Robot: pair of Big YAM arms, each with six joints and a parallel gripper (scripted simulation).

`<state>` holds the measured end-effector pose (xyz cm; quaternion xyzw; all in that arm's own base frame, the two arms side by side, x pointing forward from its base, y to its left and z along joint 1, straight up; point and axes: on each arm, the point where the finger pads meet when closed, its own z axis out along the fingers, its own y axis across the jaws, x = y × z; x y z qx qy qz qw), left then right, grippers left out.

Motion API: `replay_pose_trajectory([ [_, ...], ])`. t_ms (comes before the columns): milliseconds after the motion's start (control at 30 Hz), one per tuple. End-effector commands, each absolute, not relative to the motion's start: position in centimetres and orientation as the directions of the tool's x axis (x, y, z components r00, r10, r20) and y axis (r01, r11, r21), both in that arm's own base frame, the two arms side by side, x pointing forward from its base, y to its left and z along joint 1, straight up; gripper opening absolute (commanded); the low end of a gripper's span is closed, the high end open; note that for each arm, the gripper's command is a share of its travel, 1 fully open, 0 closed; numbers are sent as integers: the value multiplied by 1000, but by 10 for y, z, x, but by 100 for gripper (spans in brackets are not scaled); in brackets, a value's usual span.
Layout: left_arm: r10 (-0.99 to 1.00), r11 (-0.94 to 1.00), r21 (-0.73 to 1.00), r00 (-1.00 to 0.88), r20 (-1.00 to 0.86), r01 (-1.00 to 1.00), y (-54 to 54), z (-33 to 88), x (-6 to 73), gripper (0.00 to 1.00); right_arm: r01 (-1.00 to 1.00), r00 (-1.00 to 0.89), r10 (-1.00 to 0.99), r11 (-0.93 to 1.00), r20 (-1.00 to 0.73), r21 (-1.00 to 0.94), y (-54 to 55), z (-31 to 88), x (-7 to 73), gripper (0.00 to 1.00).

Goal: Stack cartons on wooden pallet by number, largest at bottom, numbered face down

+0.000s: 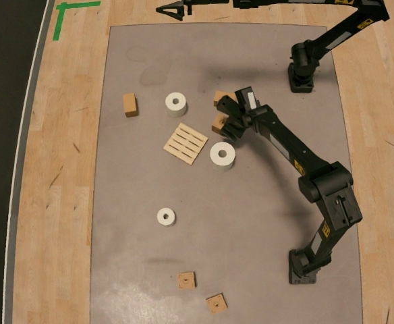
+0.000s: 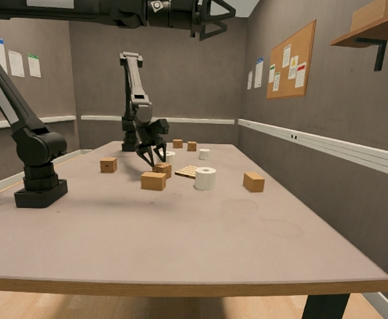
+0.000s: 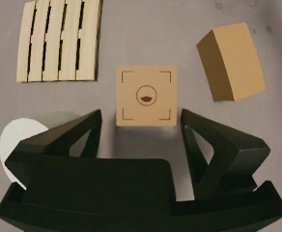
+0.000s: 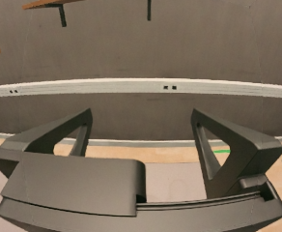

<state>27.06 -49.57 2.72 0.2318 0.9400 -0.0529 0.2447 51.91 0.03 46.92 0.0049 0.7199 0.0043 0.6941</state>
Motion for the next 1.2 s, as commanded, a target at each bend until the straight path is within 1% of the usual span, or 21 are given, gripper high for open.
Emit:
replay_pose_trajectory([
  [0, 389, 887, -13, -762, -518, 462, -517, 36, 289, 79, 0, 11, 0, 1000, -1000, 0, 0, 498, 518, 100],
  [1167, 388, 888, -13, -762, -519, 461, -527, -1, 308, 79, 0, 11, 0, 1000, -1000, 0, 0, 498, 518, 100],
])
